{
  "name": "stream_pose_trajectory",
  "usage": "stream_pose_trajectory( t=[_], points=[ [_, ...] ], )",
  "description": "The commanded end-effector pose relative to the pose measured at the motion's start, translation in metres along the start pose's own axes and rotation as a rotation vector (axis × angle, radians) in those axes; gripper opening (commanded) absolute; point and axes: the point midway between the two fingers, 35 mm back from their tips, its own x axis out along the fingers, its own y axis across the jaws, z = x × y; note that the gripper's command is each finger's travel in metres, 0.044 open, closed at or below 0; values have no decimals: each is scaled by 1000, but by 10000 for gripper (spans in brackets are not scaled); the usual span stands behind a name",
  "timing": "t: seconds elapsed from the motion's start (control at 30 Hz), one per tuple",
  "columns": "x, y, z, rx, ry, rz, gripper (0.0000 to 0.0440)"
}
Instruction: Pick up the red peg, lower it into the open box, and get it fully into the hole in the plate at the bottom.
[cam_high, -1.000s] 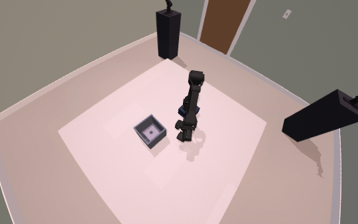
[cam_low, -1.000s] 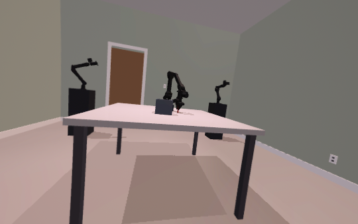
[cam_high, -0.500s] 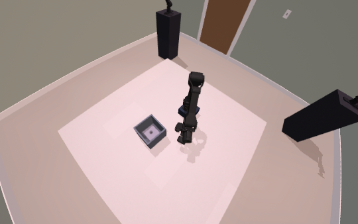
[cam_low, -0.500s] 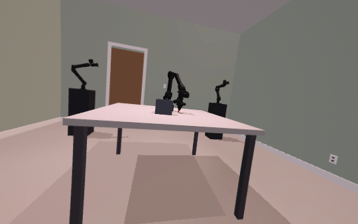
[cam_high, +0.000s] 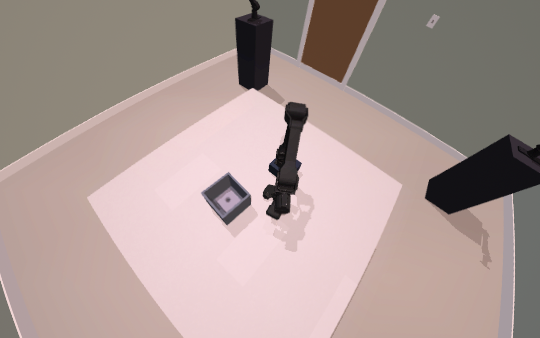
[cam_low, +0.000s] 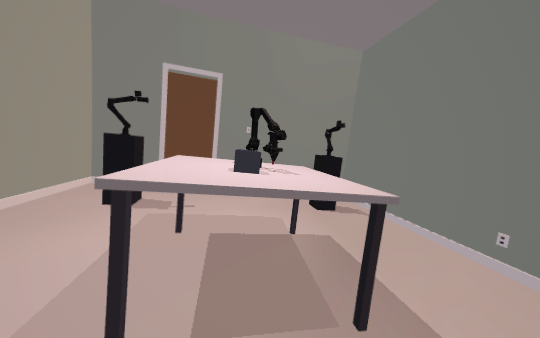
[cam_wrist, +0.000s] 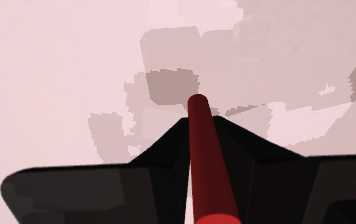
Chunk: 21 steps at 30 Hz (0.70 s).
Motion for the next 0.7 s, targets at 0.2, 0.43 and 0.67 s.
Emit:
stream_pose_trajectory(
  t=[0.2, 0.43, 0.67],
  points=[
    [-41, 26, 1, -24, 20, 110, 0],
    [-71, 41, 14, -46, -2, 172, 0],
    [-96, 51, 33, -52, -39, 205, 0]
  ],
)
